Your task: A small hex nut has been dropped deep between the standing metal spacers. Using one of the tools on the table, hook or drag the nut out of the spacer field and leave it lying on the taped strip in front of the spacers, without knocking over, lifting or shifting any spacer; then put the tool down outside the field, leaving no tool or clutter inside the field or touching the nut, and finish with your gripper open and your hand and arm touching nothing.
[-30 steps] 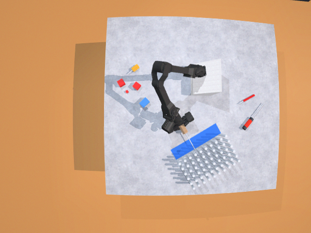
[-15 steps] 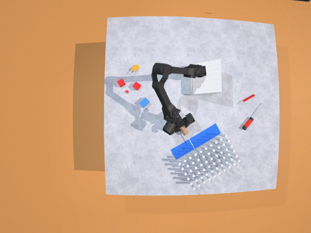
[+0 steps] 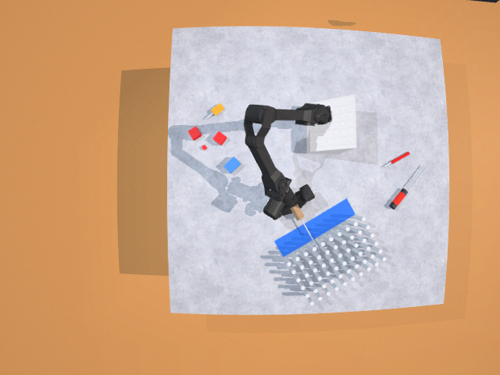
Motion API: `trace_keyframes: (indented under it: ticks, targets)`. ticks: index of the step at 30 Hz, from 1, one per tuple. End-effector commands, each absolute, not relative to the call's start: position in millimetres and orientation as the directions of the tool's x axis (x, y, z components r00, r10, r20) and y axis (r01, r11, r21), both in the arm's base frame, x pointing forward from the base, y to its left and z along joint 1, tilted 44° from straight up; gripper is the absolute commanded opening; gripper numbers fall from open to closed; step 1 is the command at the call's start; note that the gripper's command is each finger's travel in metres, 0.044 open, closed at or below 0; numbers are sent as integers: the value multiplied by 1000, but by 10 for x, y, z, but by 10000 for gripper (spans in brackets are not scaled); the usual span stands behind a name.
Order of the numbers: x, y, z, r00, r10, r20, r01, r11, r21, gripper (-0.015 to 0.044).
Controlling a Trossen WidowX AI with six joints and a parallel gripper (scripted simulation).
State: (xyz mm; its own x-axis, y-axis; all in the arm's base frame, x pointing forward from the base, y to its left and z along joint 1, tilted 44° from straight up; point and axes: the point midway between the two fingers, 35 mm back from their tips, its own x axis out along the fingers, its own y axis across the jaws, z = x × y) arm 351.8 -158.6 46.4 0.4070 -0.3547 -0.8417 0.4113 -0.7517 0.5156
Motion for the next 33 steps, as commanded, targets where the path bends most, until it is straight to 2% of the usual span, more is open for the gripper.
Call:
trace_keyframes:
  ticks: [1,33]
  targets:
    - [3565,-1573,471,414,-355,-838,408,-751,519,0]
    - [3777,-1510,396,415,-354,-838,408,-751,520,0]
